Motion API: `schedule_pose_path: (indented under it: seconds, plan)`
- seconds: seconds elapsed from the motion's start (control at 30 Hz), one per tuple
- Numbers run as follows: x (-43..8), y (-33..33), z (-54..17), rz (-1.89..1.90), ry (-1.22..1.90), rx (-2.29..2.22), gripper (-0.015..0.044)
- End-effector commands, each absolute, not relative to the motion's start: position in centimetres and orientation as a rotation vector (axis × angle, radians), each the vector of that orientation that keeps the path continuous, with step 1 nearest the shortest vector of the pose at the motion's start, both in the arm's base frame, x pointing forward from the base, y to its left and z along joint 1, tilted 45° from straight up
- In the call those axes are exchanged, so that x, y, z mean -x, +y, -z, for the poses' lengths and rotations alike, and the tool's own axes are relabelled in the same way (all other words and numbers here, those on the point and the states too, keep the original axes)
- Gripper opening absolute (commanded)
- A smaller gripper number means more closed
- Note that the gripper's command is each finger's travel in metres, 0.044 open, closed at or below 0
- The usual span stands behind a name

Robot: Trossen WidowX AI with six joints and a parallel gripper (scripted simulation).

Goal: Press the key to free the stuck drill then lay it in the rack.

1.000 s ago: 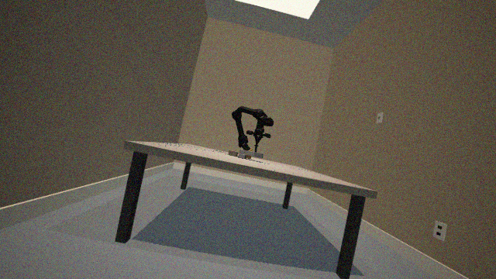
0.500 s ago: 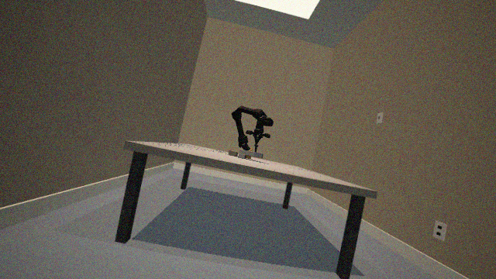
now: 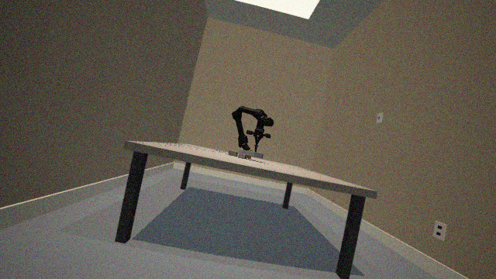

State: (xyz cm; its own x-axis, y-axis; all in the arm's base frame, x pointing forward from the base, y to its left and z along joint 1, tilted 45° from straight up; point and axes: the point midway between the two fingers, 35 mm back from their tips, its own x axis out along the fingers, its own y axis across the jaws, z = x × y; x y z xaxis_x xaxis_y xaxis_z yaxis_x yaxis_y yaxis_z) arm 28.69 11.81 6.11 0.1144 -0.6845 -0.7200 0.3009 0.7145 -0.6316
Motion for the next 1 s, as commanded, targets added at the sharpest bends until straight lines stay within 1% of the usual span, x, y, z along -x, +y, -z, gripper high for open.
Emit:
schedule_pose_path:
  seconds: [0.0, 0.97]
  plan:
    - [-28.7, 11.7, -6.0, 0.748, 1.261, 0.369, 0.0000]
    - [-28.9, 10.6, -5.1, 0.748, 1.260, 0.369, 0.0000]
